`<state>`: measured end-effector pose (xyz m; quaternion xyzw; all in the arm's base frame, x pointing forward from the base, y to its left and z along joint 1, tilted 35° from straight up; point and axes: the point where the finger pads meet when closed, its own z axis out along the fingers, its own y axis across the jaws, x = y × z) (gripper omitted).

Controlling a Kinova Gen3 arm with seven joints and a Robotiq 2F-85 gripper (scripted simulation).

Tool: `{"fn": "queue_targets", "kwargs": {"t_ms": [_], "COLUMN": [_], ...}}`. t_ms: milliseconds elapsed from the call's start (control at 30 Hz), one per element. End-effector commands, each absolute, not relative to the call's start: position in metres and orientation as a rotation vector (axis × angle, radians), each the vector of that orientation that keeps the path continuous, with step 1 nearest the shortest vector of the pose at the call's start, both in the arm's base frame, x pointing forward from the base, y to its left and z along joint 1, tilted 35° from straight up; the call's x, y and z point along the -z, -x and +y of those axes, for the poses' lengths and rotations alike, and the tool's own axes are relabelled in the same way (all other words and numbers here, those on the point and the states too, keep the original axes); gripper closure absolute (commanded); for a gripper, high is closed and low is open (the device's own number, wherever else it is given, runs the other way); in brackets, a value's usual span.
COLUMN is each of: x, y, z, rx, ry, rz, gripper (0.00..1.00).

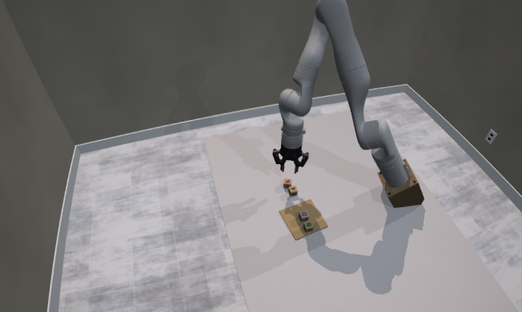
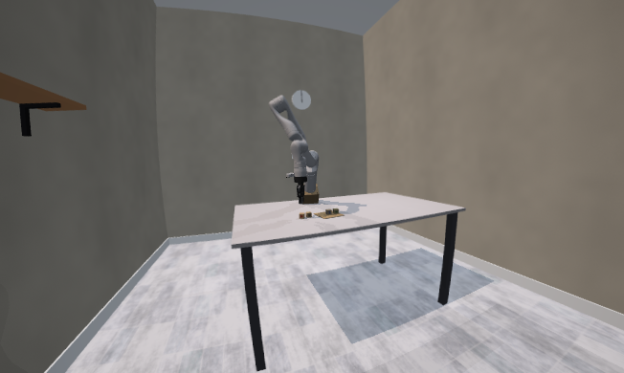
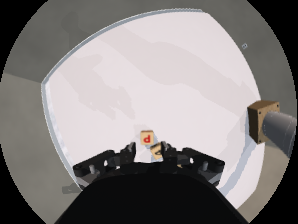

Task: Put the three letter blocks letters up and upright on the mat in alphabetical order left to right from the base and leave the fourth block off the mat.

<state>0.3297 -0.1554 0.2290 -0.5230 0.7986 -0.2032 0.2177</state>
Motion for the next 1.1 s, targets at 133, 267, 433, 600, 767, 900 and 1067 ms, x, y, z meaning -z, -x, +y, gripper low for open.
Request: {"fn": "queue_targets", "kwargs": {"t_ms": [133, 267, 433, 600, 767, 900, 1067], "x": [-0.228, -0.227, -0.225, -0.221, -0.218, -0.215, -0.210], "y": [-0.330, -0.331, -0.333, -0.336, -0.338, -0.340, -0.344], "z": [-0.155, -0.156, -0.156, -0.156, -0.157, -0.157, -0.157], "rx": [0.562, 0.562, 0.561, 0.561, 0.561, 0.561, 0.561], "ry": [1.448, 1.448, 1.448, 1.448, 1.448, 1.448, 1.448], "rz": [2.210, 2.210, 2.208, 2.208, 2.208, 2.208, 2.208], "gripper": [0.54, 0.54, 0.54, 0.54, 0.54, 0.54, 0.54]}}
